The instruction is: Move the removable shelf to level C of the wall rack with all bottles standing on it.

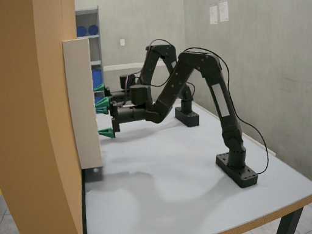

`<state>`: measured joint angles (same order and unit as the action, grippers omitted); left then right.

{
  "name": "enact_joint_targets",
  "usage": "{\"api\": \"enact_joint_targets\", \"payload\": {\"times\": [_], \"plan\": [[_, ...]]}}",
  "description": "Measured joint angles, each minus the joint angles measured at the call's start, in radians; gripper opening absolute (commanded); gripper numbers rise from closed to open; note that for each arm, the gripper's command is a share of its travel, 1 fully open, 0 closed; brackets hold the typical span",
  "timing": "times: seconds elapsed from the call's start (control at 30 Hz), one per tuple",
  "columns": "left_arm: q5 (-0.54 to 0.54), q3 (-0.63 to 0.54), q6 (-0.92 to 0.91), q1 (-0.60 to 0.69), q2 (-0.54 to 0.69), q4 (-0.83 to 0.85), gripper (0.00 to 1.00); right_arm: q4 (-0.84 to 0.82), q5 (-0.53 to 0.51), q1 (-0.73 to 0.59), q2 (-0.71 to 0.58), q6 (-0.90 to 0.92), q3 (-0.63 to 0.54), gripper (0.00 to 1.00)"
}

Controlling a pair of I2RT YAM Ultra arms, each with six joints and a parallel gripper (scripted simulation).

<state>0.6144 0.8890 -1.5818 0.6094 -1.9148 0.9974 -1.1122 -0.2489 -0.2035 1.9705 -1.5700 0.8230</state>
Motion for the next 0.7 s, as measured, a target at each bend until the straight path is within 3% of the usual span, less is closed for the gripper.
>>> {"api": "enact_joint_targets", "payload": {"times": [0.53, 0.7], "plan": [[-0.028, 0.069, 0.0, -0.027, -0.047, -0.023, 1.0, 0.031, 0.012, 0.011, 0.05, 0.0, 0.08, 1.0], [-0.032, 0.074, 0.0, -0.03, -0.05, -0.027, 0.89, 0.036, 0.013, 0.013, 0.053, 0.0, 0.086, 0.89]]}}
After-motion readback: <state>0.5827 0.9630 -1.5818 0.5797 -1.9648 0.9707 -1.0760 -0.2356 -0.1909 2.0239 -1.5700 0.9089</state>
